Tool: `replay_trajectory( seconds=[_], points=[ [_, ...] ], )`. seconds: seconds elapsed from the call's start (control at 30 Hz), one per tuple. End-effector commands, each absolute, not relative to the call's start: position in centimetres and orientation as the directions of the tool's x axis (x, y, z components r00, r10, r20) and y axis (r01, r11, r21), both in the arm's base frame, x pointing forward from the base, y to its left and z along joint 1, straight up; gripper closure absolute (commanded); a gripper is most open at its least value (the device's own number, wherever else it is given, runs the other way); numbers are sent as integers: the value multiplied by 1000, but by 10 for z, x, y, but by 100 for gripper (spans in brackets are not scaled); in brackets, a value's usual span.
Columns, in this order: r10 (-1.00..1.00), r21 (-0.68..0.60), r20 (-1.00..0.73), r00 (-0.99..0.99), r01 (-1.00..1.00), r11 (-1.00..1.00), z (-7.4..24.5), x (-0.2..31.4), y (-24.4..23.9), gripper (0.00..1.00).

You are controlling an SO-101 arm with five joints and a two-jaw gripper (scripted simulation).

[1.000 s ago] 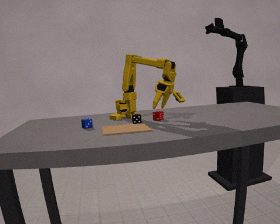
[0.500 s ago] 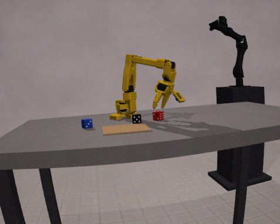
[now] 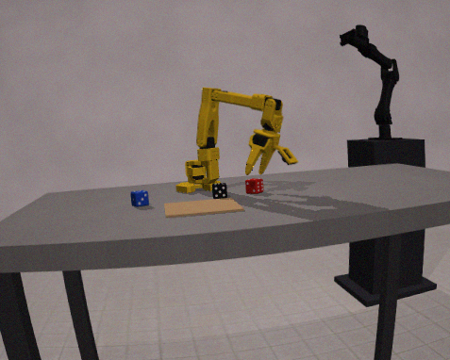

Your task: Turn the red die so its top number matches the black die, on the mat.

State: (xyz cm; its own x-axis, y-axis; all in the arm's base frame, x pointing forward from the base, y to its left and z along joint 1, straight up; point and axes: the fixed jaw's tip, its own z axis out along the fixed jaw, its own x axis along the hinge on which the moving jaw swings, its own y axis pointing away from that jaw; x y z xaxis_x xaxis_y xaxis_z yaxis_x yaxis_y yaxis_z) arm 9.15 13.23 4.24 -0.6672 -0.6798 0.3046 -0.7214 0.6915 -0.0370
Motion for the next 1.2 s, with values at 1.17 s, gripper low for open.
replay_trajectory(
  seconds=[1.17],
  points=[
    [-692,-30,252,-676,-720,693,34,100,144,65]
  ],
)
